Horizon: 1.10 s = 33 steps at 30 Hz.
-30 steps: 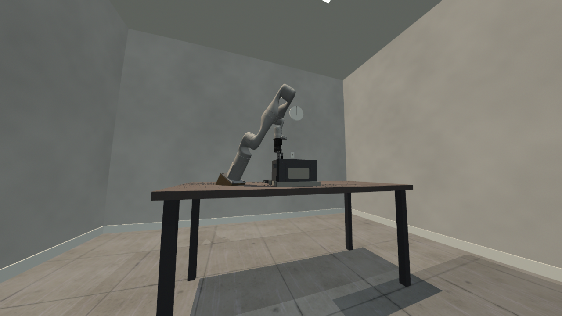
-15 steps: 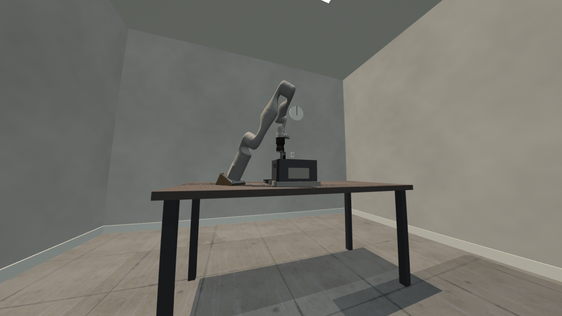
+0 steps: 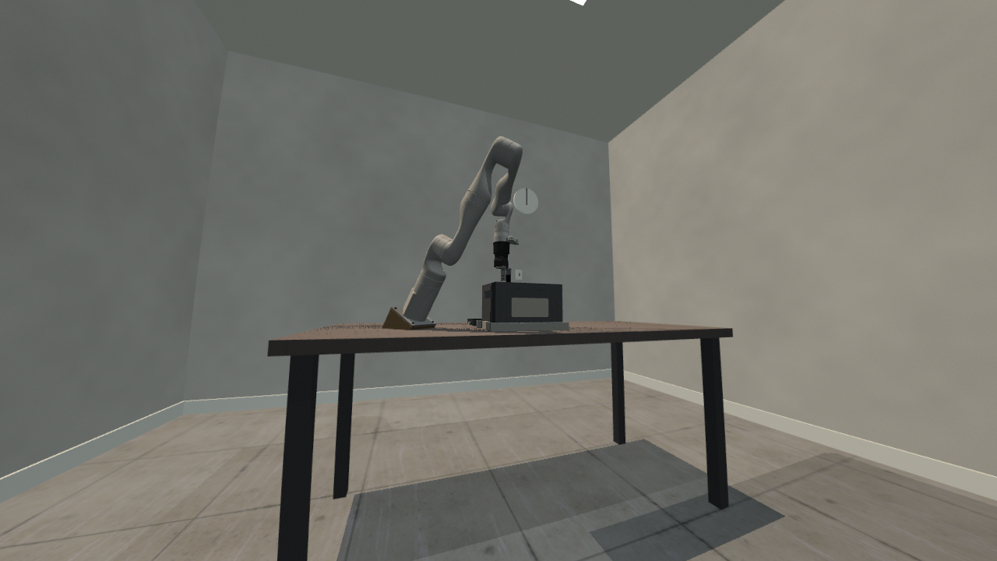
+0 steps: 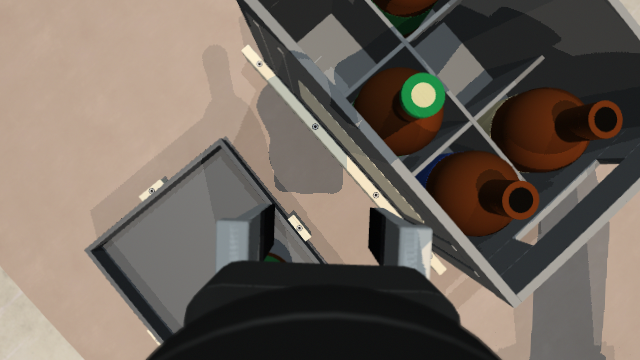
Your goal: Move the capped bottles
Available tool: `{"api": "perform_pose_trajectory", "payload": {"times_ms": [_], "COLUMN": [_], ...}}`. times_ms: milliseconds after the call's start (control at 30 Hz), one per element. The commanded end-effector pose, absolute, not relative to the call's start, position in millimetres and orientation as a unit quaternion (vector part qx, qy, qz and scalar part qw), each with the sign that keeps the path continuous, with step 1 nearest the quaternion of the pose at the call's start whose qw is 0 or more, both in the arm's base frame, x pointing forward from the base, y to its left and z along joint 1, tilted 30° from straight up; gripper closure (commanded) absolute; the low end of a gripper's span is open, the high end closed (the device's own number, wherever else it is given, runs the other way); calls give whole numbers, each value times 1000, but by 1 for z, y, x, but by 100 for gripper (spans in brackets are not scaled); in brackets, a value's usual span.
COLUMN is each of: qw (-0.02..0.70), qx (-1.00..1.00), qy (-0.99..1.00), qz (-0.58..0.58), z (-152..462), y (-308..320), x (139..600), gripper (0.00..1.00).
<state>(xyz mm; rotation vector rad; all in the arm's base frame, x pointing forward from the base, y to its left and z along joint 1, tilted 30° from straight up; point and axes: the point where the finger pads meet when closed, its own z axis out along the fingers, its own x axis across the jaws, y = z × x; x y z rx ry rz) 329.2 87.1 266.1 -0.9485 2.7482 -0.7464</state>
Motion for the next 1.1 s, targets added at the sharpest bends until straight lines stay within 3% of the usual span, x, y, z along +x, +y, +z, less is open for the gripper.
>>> {"api": "perform_pose_trajectory", "payload": {"times_ms": [0,1067], "qw": [76,76], "qx": [-309,-310], "qy": [915,915], "qz": [-246,-246], "z": [275,308], "y": [78,11], "x": [329,321], "gripper": [0,0]}}
